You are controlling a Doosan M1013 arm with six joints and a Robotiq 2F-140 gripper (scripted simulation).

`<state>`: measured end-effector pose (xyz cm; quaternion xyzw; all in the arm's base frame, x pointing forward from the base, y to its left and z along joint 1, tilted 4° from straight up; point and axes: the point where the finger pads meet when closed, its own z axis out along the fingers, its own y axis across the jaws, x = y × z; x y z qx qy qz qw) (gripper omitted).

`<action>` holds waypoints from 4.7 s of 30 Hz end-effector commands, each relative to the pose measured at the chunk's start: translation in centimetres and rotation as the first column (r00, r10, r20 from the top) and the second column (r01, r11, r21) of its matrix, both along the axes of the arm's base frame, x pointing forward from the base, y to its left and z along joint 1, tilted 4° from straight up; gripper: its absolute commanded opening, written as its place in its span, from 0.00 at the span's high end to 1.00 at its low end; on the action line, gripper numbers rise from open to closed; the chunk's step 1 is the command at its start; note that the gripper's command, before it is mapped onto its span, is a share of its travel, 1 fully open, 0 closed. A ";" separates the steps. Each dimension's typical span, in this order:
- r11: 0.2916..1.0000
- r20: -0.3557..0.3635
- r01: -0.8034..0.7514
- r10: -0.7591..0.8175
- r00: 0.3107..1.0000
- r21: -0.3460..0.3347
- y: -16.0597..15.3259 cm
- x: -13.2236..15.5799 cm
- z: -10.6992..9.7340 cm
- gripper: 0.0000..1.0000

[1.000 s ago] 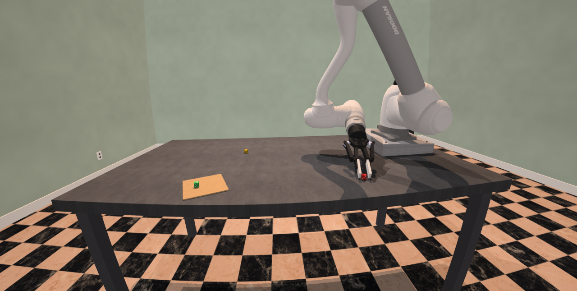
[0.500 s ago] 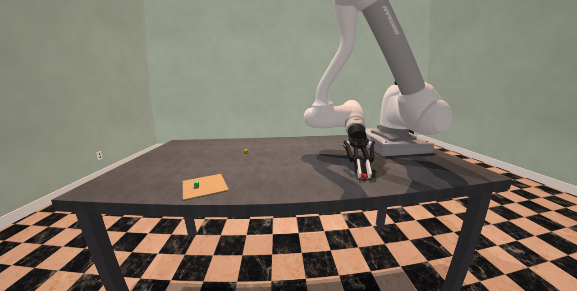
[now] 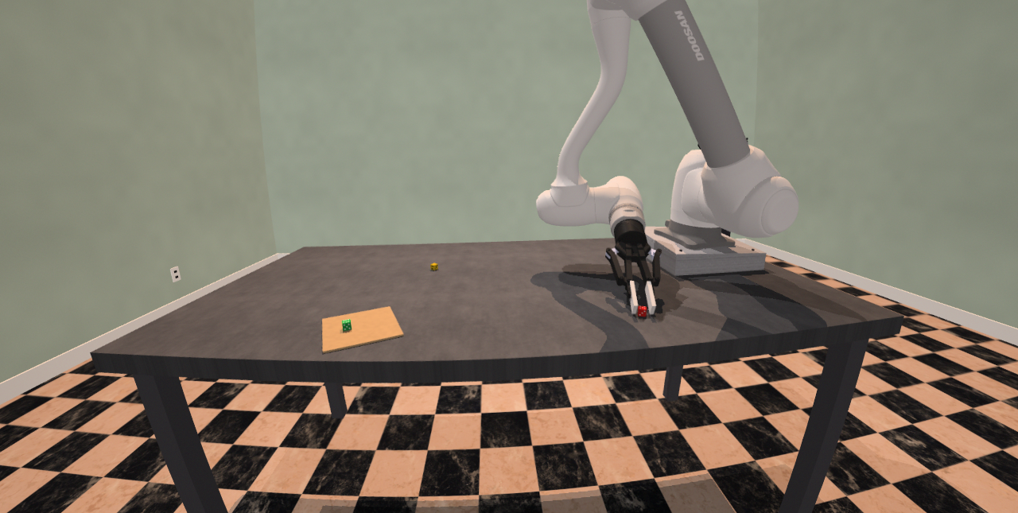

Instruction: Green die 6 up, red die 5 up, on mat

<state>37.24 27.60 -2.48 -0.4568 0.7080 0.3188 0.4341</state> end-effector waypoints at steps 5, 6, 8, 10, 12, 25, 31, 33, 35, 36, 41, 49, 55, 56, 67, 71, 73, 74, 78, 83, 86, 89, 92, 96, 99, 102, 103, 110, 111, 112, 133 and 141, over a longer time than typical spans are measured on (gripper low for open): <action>1.000 0.003 0.004 -0.004 1.000 0.002 0.0 0.1 0.1 0.73; 1.000 0.003 0.004 -0.004 1.000 0.002 0.0 0.1 0.1 0.73; 1.000 0.003 0.004 -0.004 1.000 0.002 0.0 0.1 0.1 0.73; 1.000 0.003 0.004 -0.004 1.000 0.002 0.0 0.1 0.1 0.73; 1.000 0.003 0.004 -0.004 1.000 0.002 0.0 0.1 0.1 0.73; 1.000 0.003 0.004 -0.004 1.000 0.002 -2.1 -0.7 1.1 0.73; 1.000 0.003 0.004 -0.004 1.000 0.002 -3.3 -1.2 1.7 0.73; 1.000 0.003 0.004 -0.004 1.000 0.002 -3.8 -1.4 1.9 0.73; 1.000 0.003 0.004 -0.004 1.000 0.002 -4.0 -1.5 2.1 0.73; 1.000 0.003 0.004 -0.004 1.000 0.002 -4.1 -1.5 2.1 0.73; 1.000 0.003 0.004 -0.004 1.000 0.002 -4.2 -1.5 2.2 0.73; 1.000 0.003 0.004 -0.004 1.000 0.002 -4.3 -1.5 3.4 0.73; 1.000 0.003 0.004 -0.004 1.000 0.002 -4.5 -1.4 6.0 0.73; 1.000 0.003 0.004 -0.004 1.000 0.002 -4.5 -1.4 6.4 0.73; 1.000 0.003 0.004 -0.004 1.000 0.002 -4.6 -1.4 8.1 0.73; 1.000 -0.001 0.001 -0.001 1.000 -0.006 -4.6 -1.4 8.1 0.73; 1.000 -0.010 -0.002 0.002 1.000 -0.023 -4.4 -1.4 8.1 0.73; 0.999 -0.016 -0.005 0.004 1.000 -0.036 -4.3 -1.4 8.1 0.73; 0.993 -0.047 -0.006 0.001 0.999 -0.119 -3.9 -1.0 8.6 0.73; 0.975 -0.093 -0.023 0.002 0.996 -0.222 -3.2 -0.8 9.0 0.73; 0.944 -0.140 -0.043 -0.004 0.990 -0.328 -2.5 -0.5 9.4 0.73; 0.918 -0.167 -0.056 -0.012 0.986 -0.392 -2.1 -0.3 9.8 0.73; 0.897 -0.187 -0.067 -0.018 0.982 -0.437 -1.8 -0.1 10.0 0.73; 0.846 -0.227 -0.093 -0.034 0.973 -0.526 -1.2 0.2 10.5 0.73; 0.844 -0.228 -0.094 -0.035 0.973 -0.529 -1.2 0.2 10.6 0.73; 0.784 -0.264 -0.123 -0.054 0.963 -0.609 -0.5 0.6 11.1 0.73; 0.782 -0.266 -0.124 -0.055 0.962 -0.611 -0.5 0.6 11.2 0.73; 0.668 -0.320 -0.178 -0.094 0.943 -0.722 0.7 1.0 12.1 0.73; 0.661 -0.322 -0.181 -0.098 0.942 -0.729 0.7 1.0 12.2 0.73; 0.637 -0.329 -0.189 -0.108 0.938 -0.748 0.9 1.2 12.3 0.73; 0.543 -0.340 -0.210 -0.151 0.928 -0.813 1.3 1.9 12.8 0.00; 0.531 -0.337 -0.238 -0.097 0.936 -0.814 1.3 1.9 12.7 0.00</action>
